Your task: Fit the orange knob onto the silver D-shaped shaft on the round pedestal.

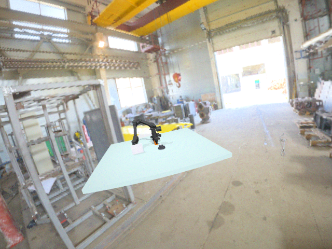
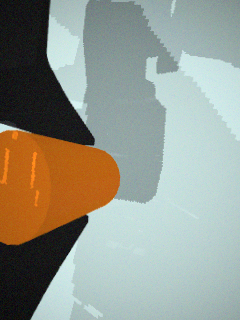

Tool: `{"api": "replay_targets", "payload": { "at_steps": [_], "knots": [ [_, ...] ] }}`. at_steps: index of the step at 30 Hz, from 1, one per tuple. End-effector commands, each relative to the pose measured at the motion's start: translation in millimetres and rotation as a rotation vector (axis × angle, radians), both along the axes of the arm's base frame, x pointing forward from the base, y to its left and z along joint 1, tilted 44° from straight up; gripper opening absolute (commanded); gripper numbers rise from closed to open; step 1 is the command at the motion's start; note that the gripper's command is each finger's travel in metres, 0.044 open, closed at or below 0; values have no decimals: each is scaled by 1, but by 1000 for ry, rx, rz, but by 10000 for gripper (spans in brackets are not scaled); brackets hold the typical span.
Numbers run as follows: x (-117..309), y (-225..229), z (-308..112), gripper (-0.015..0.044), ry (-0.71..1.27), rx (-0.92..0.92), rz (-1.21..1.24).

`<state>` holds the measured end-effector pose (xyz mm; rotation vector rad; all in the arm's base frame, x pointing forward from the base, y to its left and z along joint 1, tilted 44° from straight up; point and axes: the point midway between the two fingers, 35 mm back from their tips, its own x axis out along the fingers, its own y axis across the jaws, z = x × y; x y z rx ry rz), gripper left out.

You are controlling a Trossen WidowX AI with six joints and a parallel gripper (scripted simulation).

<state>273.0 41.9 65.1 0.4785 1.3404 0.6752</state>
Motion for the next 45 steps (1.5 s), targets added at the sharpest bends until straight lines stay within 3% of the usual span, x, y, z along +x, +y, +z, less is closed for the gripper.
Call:
{"api": "replay_targets", "payload": {
  "at_steps": [1, 4, 10, 31, 38, 45],
  "knots": [
    [0, 0, 0, 157, 1, 3, -3],
    [0, 0, 0, 138, 1, 3, -3],
    [3, -14, 12, 0, 1, -4, -12],
    [-13, -94, 97, 0, 2, -10, -55],
    [-13, -95, 99, 0, 3, -18, -58],
    [-13, -100, 109, 0, 2, -161, -82]
  ]
}}
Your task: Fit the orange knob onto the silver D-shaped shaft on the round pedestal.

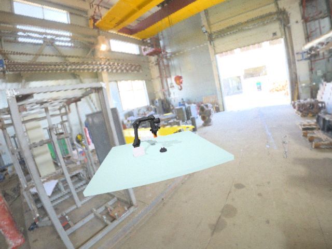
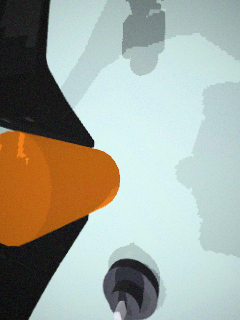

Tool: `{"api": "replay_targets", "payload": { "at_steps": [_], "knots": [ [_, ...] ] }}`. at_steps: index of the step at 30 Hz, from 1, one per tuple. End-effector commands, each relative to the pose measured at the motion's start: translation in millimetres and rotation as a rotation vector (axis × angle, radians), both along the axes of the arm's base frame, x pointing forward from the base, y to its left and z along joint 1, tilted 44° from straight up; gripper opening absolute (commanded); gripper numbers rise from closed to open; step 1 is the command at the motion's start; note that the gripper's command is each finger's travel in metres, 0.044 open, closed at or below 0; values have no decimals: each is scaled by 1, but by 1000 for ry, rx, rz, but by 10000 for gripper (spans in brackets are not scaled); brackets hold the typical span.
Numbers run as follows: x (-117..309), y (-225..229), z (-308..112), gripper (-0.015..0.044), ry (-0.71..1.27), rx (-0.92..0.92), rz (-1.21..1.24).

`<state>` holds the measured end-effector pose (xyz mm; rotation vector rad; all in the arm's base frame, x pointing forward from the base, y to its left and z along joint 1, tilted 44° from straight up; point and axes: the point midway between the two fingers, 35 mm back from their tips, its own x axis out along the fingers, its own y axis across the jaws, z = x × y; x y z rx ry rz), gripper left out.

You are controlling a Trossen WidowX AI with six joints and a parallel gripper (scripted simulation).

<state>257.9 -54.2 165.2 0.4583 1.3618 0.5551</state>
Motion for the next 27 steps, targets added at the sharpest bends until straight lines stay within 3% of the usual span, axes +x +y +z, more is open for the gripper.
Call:
{"api": "replay_targets", "payload": {
  "at_steps": [1, 27],
  "knots": [
    [2, -6, 11, 0, -17, -94, -17],
    [1, -36, 58, 0, -23, -653, -111]
  ]
}}
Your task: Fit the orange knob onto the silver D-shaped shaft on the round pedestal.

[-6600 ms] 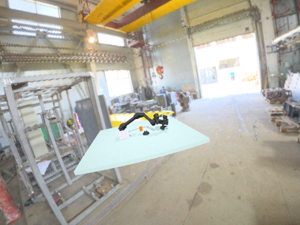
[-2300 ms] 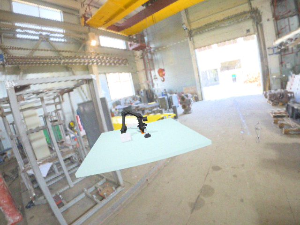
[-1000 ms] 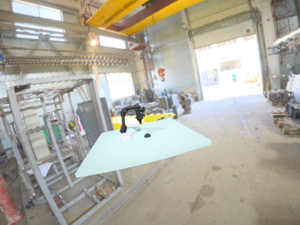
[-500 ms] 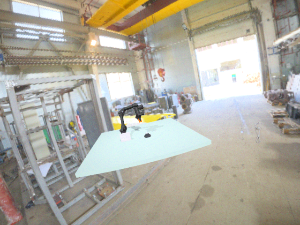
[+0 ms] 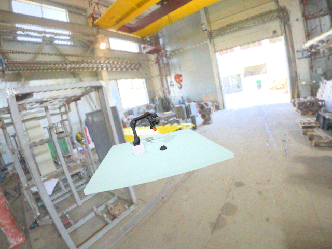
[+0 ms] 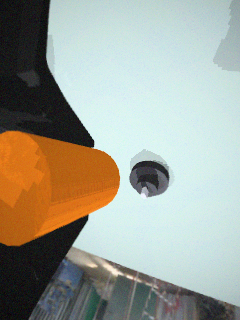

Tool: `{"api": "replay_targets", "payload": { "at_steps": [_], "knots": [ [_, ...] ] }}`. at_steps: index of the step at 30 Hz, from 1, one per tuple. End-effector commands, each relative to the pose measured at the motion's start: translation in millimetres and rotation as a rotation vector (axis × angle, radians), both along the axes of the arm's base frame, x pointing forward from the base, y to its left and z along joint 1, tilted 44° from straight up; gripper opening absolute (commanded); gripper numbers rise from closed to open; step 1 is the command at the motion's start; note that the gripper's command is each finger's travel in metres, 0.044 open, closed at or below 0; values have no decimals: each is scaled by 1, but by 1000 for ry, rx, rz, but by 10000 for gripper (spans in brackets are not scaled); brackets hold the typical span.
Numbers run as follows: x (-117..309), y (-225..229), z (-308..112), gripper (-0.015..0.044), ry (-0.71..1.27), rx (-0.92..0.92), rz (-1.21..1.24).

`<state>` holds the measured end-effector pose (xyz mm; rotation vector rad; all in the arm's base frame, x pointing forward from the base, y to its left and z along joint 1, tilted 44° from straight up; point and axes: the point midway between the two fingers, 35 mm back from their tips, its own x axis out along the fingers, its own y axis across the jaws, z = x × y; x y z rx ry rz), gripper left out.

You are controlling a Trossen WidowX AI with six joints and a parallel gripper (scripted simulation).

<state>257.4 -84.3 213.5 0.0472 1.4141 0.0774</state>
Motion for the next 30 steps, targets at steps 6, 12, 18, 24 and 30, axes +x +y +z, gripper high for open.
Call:
{"api": "replay_targets", "payload": {
  "at_steps": [6, 12, 18, 24, 30],
  "knots": [
    [1, -13, 20, 0, -20, -209, -39],
    [1, -17, 27, 0, -22, -288, -53],
    [1, -16, 27, 0, -22, -299, -55],
    [1, -14, 26, 0, -23, -354, -64],
    [1, -13, 26, 0, -24, -408, -73]
  ]
}}
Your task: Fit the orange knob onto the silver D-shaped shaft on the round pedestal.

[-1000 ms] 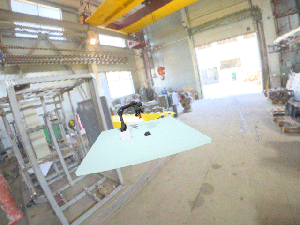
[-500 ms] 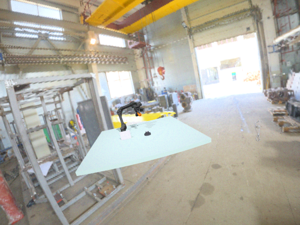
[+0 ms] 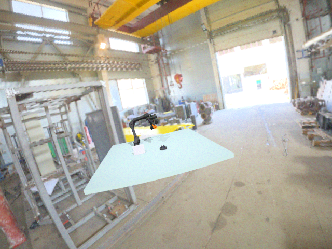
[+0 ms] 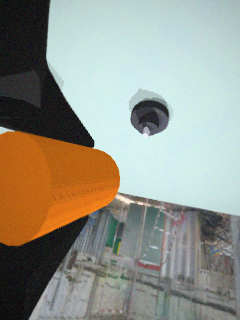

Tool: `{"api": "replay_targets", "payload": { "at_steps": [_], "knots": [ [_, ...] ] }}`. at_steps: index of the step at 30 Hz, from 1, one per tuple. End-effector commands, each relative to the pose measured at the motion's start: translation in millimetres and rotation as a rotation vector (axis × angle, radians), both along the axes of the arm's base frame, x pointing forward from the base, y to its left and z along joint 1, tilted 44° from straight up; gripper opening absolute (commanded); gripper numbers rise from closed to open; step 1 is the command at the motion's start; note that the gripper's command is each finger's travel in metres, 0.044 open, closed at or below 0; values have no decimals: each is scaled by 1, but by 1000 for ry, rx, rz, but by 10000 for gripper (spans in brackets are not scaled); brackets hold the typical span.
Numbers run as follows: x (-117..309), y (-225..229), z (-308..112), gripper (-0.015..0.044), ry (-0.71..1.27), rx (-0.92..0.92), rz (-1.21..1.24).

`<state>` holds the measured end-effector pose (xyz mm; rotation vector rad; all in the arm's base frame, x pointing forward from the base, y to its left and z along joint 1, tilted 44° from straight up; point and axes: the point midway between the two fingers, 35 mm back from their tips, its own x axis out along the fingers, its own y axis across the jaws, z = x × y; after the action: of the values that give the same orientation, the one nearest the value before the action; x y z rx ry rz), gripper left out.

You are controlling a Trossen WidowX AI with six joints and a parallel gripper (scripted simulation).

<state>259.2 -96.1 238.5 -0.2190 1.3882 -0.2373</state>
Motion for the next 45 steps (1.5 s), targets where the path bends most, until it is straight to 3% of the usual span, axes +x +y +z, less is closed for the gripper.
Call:
{"api": "replay_targets", "payload": {
  "at_steps": [1, 33, 45],
  "knots": [
    [0, 0, 0, 0, 0, 0, 0],
    [0, 1, -2, 0, -3, -8, -3],
    [2, 11, -22, 0, -1, 231, 36]
  ]
}}
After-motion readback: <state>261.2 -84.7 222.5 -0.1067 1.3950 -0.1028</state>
